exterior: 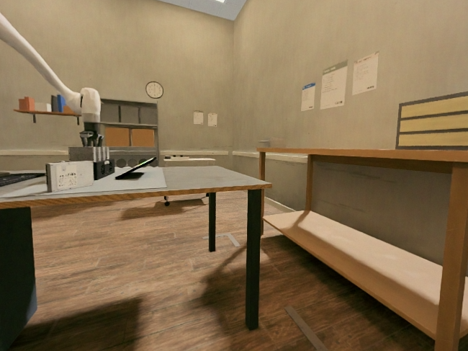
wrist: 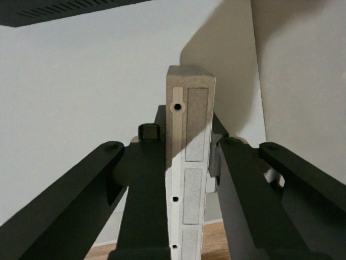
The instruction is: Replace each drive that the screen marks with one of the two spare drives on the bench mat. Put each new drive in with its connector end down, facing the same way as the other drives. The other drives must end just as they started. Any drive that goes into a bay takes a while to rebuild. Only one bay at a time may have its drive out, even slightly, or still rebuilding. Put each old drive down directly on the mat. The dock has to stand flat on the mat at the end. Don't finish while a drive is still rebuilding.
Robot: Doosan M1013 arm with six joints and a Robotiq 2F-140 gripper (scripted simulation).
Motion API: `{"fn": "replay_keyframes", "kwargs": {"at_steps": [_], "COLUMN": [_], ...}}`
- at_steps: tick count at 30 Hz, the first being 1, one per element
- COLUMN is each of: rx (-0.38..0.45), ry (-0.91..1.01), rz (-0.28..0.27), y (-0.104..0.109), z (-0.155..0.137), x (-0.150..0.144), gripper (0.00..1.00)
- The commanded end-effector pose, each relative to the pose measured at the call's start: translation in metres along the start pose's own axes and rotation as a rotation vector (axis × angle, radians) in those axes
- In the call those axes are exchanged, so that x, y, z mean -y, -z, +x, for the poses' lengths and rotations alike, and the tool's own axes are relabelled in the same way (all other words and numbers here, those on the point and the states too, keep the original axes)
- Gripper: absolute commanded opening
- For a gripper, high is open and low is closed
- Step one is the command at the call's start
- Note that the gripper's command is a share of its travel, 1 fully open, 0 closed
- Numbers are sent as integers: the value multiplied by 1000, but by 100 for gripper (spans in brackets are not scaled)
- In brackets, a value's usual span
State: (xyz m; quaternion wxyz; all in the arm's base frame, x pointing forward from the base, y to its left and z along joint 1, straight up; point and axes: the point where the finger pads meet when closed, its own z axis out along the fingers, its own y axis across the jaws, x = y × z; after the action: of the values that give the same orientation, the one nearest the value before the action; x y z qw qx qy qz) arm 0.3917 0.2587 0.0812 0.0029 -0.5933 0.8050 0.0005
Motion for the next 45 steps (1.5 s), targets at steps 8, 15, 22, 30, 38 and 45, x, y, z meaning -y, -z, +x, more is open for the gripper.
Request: {"fn": "replay_keyframes", "kwargs": {"at_steps": [8, 15, 22, 30, 38, 45], "rx": [1, 1, 1, 1, 1, 1], "ry": [0, 0, 0, 0, 0, 0], "rz": [0, 0, 0, 0, 0, 0], "y": [14, 30, 47, 68, 95, 111], "z": [0, 0, 0, 0, 0, 0], "x": [0, 0, 0, 0, 0, 0], "gripper": [10, 10, 10, 10, 10, 10]}}
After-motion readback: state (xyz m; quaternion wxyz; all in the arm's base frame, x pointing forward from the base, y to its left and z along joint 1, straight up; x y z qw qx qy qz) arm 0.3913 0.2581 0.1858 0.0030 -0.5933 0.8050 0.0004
